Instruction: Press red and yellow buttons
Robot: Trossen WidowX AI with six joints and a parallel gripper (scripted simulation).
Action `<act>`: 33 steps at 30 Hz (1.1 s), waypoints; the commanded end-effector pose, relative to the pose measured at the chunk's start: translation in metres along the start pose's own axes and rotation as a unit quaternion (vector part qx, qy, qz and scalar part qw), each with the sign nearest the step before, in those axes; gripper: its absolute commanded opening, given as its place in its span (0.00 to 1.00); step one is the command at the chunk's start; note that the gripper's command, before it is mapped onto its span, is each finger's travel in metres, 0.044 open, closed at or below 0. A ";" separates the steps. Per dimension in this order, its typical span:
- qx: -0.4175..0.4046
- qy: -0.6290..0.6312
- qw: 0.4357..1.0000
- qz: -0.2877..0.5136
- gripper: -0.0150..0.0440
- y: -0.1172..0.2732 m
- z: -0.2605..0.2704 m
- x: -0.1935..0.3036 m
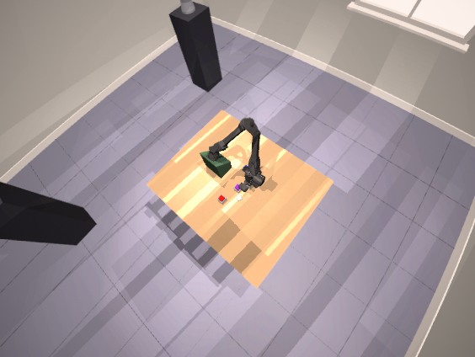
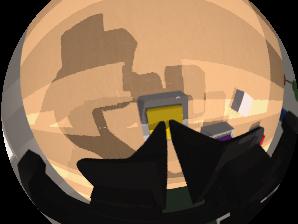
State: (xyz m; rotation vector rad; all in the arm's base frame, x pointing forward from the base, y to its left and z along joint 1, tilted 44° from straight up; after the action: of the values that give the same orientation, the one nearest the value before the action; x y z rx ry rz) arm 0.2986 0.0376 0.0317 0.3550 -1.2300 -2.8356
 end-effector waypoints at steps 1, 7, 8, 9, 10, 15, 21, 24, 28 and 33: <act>-0.002 -0.002 1.000 0.000 0.29 -0.001 0.000 0.000; -0.002 -0.002 1.000 0.000 0.29 -0.001 0.000 0.000; -0.002 -0.002 1.000 0.000 0.29 -0.001 0.000 0.000; -0.002 -0.002 1.000 0.000 0.29 -0.001 0.000 0.000; -0.002 -0.002 1.000 0.000 0.29 -0.001 0.000 0.000; -0.001 -0.002 1.000 0.000 0.29 0.032 0.000 0.000; -0.001 -0.002 1.000 0.000 0.38 0.035 0.009 -0.002; 0.001 -0.002 1.000 0.001 0.51 0.051 0.051 -0.006; 0.000 -0.002 1.000 0.001 0.69 0.074 0.109 0.001; -0.004 -0.003 1.000 0.000 0.91 0.094 0.156 0.018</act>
State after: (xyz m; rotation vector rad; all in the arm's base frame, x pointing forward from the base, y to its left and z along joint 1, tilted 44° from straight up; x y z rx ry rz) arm 0.2597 0.0731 0.1737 0.3638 -1.2150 -2.8376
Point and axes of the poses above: the point midway between the two fingers, 35 mm back from their tips, its own y axis back along the fingers, its own z axis across the jaws, x = y × z, the point moved 8 cm from there along y, back along the fingers, and after that the axes turned 13 degrees about y, right-handed, at the moved point
